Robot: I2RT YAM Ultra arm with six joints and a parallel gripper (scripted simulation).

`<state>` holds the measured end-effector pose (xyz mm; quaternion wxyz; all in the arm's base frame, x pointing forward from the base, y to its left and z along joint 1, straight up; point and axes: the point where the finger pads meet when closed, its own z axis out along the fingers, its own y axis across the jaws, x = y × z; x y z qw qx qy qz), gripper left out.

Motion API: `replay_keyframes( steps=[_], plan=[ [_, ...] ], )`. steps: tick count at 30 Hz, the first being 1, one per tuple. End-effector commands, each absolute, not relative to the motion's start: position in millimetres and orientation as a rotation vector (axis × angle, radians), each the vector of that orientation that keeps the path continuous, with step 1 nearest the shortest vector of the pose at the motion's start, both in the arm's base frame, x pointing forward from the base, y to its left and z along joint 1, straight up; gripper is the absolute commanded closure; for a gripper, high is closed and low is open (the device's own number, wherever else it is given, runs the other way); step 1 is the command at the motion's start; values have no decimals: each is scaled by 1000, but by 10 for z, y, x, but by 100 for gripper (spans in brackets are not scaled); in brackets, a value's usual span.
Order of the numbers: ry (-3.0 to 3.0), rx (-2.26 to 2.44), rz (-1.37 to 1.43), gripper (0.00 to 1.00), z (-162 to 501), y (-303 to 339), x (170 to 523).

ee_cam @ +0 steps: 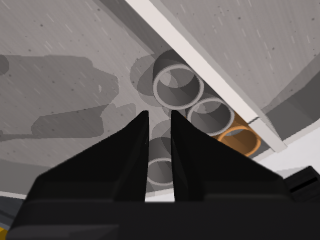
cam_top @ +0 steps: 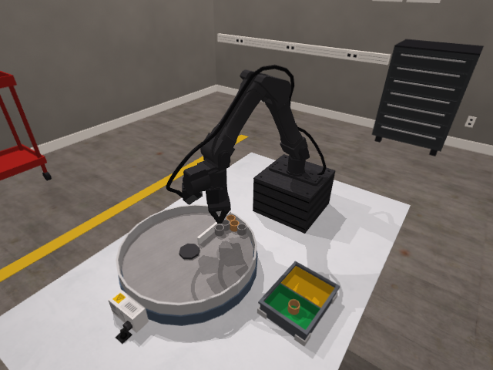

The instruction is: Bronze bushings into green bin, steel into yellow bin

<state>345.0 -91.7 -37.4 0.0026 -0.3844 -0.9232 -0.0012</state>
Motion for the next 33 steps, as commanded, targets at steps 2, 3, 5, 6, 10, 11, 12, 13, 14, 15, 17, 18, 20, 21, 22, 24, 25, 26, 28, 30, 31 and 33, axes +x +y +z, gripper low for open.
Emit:
replay_keyframes(
  steps=[2, 3, 5, 6, 10, 11, 12, 13, 14, 15, 17, 18, 20, 21, 22, 24, 25, 26, 28, 30, 31, 33],
  plan=[
    [-2945, -1228, -25, 88, -200, -972, 3594],
    [-2945, -1228, -25, 88, -200, -972, 3594],
    [-2945, -1228, -25, 88, -200, -972, 3594],
    [-2945, -1228, -25, 88, -200, -972, 3594],
    [-2945, -1228, -25, 88, -200, -972, 3594],
    [-2945, -1228, -25, 88, -200, -972, 3594],
    [-2945, -1228, -25, 88, -200, -972, 3594],
    [-2945, -1228, -25, 88, -200, -972, 3594],
    [-2945, -1228, -25, 88, -200, -972, 3594],
    [-2943, -1227, -25, 88, -203, -970, 3592],
    [-2934, -1222, -23, 88, -230, -960, 3579],
    [-2928, -1220, -22, 88, -248, -954, 3573],
    [-2923, -1217, -20, 88, -274, -947, 3572],
    [-2927, -1218, -21, 88, -279, -950, 3585],
    [-2930, -1220, -22, 88, -279, -952, 3594],
    [-2930, -1220, -22, 88, -279, -952, 3595],
    [-2930, -1220, -22, 88, -279, -952, 3595],
    [-2931, -1220, -22, 88, -279, -952, 3595],
    [-2931, -1220, -22, 88, -279, -952, 3595],
    [-2931, -1220, -22, 88, -279, -952, 3595],
    [-2931, -1220, -22, 88, -279, -952, 3595],
    [-2931, -1220, -22, 88, -279, -952, 3595]
  ],
)
